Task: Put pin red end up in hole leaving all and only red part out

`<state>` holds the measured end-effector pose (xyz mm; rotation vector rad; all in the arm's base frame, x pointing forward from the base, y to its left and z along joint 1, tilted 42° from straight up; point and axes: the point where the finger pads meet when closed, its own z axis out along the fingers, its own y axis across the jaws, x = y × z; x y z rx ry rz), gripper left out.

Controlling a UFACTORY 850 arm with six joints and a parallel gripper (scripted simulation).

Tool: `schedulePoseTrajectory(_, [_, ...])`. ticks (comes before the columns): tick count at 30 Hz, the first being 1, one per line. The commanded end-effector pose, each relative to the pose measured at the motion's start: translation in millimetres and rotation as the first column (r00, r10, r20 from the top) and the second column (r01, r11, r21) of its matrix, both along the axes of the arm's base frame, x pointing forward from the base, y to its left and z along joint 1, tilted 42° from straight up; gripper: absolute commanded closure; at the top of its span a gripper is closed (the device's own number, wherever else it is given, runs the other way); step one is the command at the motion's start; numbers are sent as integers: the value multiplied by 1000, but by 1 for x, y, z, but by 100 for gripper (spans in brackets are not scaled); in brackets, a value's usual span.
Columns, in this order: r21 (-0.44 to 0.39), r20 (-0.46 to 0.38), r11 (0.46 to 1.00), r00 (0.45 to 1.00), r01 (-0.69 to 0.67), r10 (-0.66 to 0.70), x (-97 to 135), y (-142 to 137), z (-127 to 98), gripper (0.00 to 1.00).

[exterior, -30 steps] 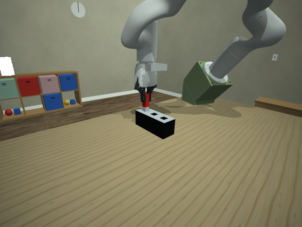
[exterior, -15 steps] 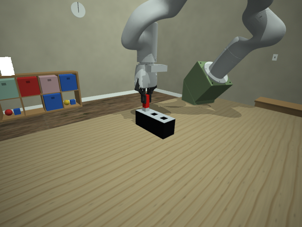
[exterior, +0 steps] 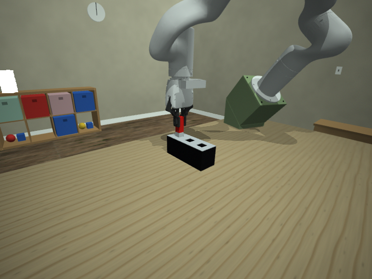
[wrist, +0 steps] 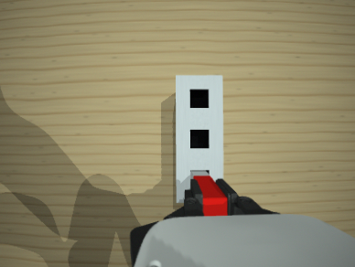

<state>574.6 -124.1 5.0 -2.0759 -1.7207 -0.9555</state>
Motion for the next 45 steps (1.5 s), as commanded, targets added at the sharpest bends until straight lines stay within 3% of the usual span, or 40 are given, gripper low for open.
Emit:
schedulePoseTrajectory(1, [-1, 1, 1000, 1000, 1, -1, 1, -1, 1, 100])
schedulePoseTrajectory(45, [-1, 1, 1000, 1000, 1, -1, 3, 5, -5, 100])
